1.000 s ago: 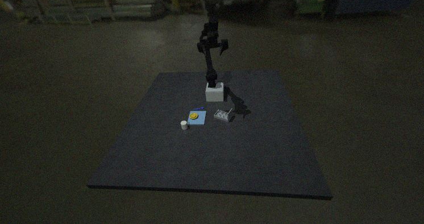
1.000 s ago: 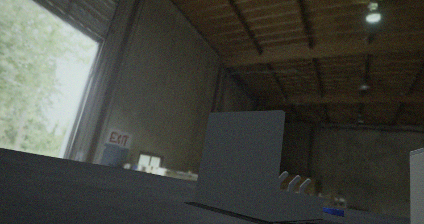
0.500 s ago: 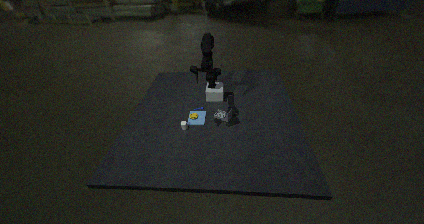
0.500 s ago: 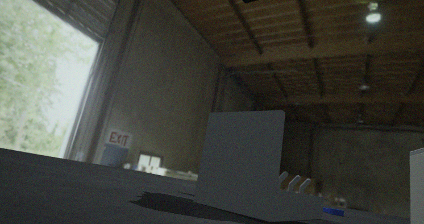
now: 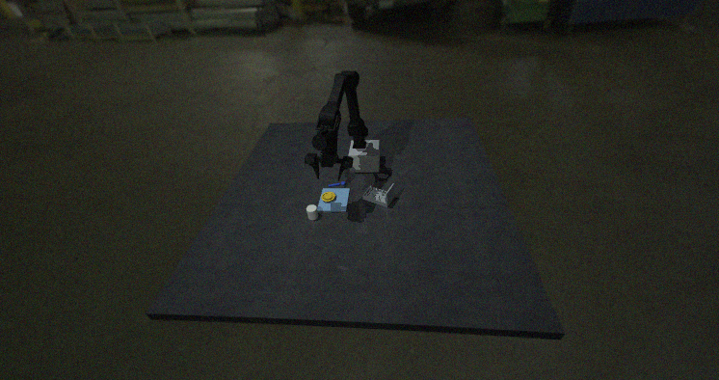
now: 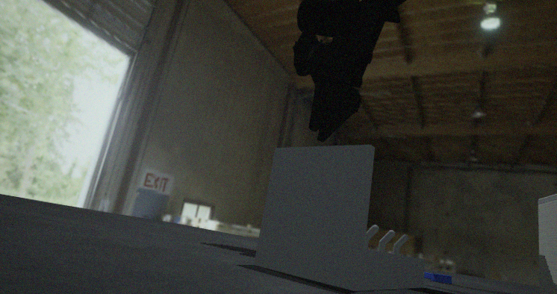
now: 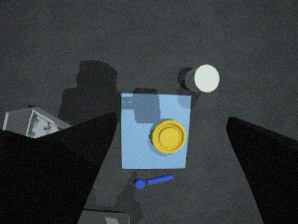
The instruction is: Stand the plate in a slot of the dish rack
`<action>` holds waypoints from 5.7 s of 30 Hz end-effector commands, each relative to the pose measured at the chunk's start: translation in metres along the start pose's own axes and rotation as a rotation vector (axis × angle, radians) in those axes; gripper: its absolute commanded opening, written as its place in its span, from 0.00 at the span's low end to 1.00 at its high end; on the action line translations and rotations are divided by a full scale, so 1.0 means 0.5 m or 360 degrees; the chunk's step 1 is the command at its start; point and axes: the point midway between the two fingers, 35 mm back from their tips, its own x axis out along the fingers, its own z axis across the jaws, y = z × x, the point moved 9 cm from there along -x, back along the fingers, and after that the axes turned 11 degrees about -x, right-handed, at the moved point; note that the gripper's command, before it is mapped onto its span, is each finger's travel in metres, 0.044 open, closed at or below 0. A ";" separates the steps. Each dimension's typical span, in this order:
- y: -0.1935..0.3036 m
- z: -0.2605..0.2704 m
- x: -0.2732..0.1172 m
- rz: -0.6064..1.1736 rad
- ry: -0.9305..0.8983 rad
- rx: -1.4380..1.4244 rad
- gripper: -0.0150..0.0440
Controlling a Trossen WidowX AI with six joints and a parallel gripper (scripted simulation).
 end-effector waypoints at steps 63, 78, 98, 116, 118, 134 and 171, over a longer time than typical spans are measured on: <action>0.149 -0.025 0.291 0.0390 -0.0289 0.0029 0.84; 0.128 -0.040 0.252 0.0389 -0.0288 0.0029 0.47; 0.056 -0.094 0.024 0.0388 -0.0287 0.0029 0.25; 0.054 0.083 -0.071 0.0414 -0.0253 0.0405 0.25; 0.062 0.122 -0.079 0.0426 -0.0241 0.0507 0.25; 0.087 0.199 -0.057 0.0428 -0.0365 0.0619 0.25; 0.153 0.181 0.195 -0.0484 -0.1344 -0.0281 0.25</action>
